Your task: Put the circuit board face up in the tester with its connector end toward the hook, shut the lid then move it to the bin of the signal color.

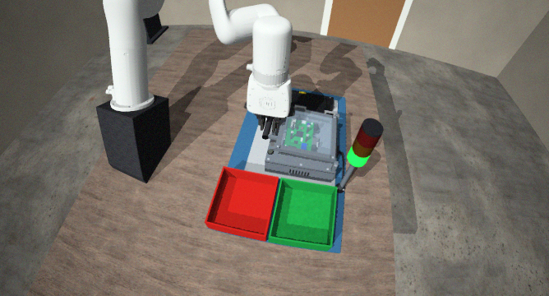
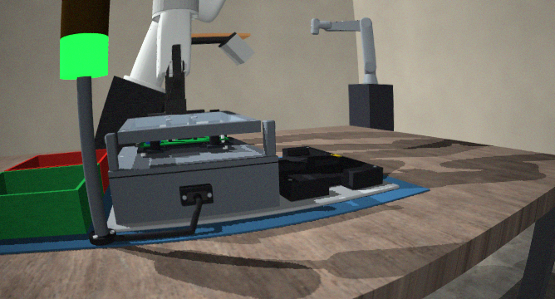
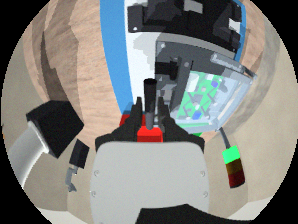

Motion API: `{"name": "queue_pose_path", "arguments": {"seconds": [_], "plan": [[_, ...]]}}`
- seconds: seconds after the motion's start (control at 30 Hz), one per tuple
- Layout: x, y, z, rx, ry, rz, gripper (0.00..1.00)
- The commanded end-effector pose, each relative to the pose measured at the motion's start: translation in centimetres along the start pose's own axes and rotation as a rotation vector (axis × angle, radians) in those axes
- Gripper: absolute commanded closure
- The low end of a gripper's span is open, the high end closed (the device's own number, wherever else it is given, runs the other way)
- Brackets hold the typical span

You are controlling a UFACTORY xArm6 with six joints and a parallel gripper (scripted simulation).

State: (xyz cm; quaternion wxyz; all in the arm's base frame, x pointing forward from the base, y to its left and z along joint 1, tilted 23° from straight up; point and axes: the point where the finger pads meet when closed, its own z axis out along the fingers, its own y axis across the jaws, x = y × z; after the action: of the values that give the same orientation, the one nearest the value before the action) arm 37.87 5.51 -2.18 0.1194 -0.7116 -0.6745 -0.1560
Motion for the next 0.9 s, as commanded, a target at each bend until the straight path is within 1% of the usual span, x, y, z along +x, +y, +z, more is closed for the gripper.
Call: {"name": "queue_pose_path", "arguments": {"seconds": [0.0, 0.03, 0.07, 0.87], "plan": [[0.01, 0.12, -0.06, -0.003, 0.000, 0.000, 0.73], [0.01, 0.12, -0.06, -0.003, 0.000, 0.000, 0.73], [0.01, 0.12, -0.06, -0.003, 0.000, 0.000, 1.00], [0.01, 0.12, -0.06, -0.003, 0.000, 0.000, 1.00]]}}
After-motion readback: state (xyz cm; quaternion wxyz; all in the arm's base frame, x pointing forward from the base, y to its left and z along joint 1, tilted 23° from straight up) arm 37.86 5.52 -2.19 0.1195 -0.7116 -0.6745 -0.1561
